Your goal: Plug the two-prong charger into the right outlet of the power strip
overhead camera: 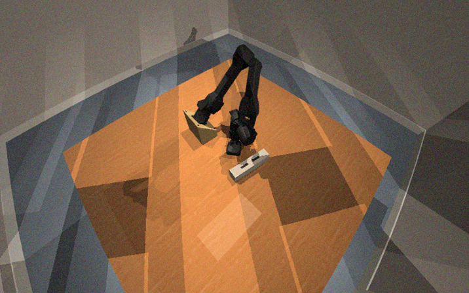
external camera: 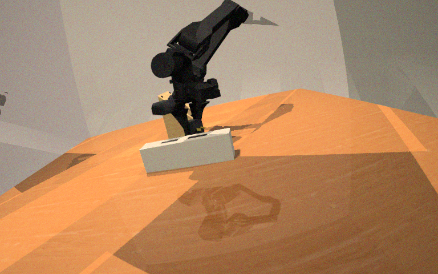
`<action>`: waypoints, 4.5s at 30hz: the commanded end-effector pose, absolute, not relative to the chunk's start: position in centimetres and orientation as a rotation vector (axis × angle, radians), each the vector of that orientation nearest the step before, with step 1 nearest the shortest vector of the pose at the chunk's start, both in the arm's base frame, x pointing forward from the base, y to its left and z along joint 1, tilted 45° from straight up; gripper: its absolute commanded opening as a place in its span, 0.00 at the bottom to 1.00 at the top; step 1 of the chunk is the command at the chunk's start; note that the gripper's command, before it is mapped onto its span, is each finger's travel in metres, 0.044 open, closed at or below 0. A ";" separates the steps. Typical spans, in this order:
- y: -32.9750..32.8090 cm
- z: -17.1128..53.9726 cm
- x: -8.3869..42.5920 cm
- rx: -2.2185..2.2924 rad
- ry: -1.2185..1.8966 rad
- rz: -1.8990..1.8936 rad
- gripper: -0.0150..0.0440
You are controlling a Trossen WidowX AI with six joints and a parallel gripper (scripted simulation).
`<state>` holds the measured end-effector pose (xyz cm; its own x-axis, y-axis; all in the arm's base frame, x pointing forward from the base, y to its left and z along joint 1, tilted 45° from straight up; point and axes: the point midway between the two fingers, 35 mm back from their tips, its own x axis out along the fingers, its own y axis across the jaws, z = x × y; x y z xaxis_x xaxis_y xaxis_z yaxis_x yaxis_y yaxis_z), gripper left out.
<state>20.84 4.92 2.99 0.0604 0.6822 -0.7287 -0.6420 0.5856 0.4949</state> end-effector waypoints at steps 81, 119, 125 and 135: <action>3.5 -0.6 24.7 0.733 1.502 0.514 0.25; 3.4 -0.5 25.7 0.740 1.504 0.509 0.25; 3.4 -0.5 25.8 0.740 1.504 0.509 0.25; 3.3 -0.5 26.0 0.740 1.504 0.509 0.25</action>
<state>25.87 3.34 -0.61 0.0287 0.7118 -0.7018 0.1373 0.6927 0.7081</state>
